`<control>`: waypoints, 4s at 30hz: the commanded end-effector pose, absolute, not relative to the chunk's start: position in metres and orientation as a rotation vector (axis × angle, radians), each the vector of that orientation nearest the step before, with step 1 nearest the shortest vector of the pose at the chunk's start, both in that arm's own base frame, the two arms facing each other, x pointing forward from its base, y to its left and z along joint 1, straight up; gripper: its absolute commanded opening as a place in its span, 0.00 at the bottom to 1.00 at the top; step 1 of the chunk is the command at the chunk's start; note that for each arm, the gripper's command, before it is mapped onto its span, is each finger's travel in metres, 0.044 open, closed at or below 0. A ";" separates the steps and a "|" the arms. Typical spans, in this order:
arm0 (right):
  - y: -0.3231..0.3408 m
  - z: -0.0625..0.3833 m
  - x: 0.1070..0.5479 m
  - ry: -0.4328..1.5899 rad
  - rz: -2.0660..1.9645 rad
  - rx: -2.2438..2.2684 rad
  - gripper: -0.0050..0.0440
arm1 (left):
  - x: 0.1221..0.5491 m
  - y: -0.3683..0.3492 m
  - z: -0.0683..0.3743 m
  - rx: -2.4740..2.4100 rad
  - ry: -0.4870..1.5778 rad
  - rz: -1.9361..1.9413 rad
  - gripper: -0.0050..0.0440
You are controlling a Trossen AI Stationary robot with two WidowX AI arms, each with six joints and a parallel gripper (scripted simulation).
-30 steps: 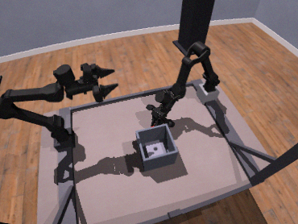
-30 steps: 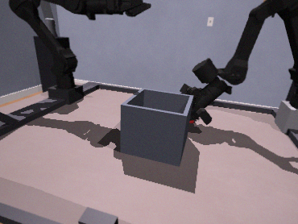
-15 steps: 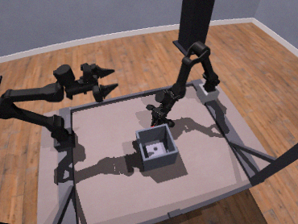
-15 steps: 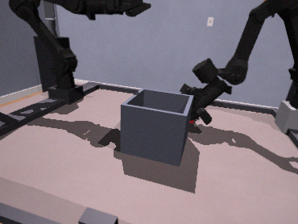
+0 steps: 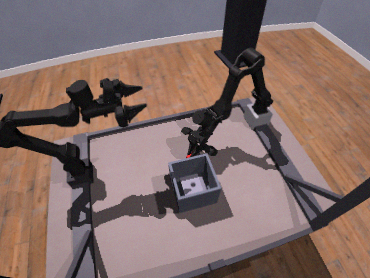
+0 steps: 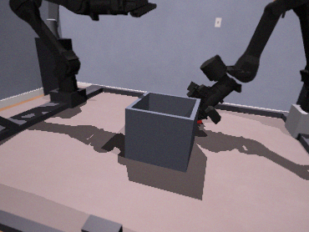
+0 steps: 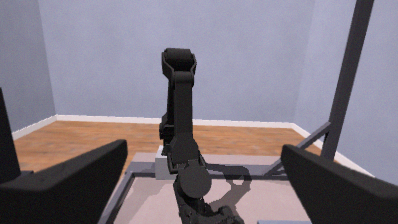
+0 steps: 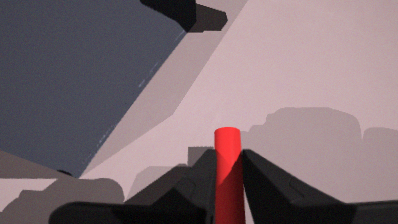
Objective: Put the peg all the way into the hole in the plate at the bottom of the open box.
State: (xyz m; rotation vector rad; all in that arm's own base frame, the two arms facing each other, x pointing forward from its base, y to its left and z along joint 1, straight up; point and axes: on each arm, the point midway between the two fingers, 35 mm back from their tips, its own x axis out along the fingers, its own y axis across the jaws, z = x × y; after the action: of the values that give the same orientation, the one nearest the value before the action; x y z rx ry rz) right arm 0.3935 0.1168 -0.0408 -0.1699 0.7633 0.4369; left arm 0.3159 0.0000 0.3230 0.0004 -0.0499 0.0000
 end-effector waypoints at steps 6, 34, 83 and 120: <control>0.118 -0.008 0.403 0.718 0.436 -0.158 0.23 | 0.314 0.000 0.331 0.000 -0.070 0.001 1.00; 0.116 0.013 0.402 0.769 0.383 0.017 0.23 | 0.314 0.000 0.331 0.000 -0.070 0.001 1.00; 0.107 -0.007 0.387 1.025 -0.233 1.387 0.23 | 0.314 0.000 0.331 0.000 -0.070 0.001 1.00; 0.100 -0.015 0.377 0.990 -0.995 2.438 0.23 | 0.314 0.000 0.331 0.000 -0.070 0.001 1.00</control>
State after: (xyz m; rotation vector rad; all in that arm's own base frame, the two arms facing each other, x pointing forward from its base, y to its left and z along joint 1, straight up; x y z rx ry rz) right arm 0.3777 0.1012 -0.0170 2.3212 1.0152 -0.9030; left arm 0.3159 0.0000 0.3230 0.0004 -0.0499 0.0000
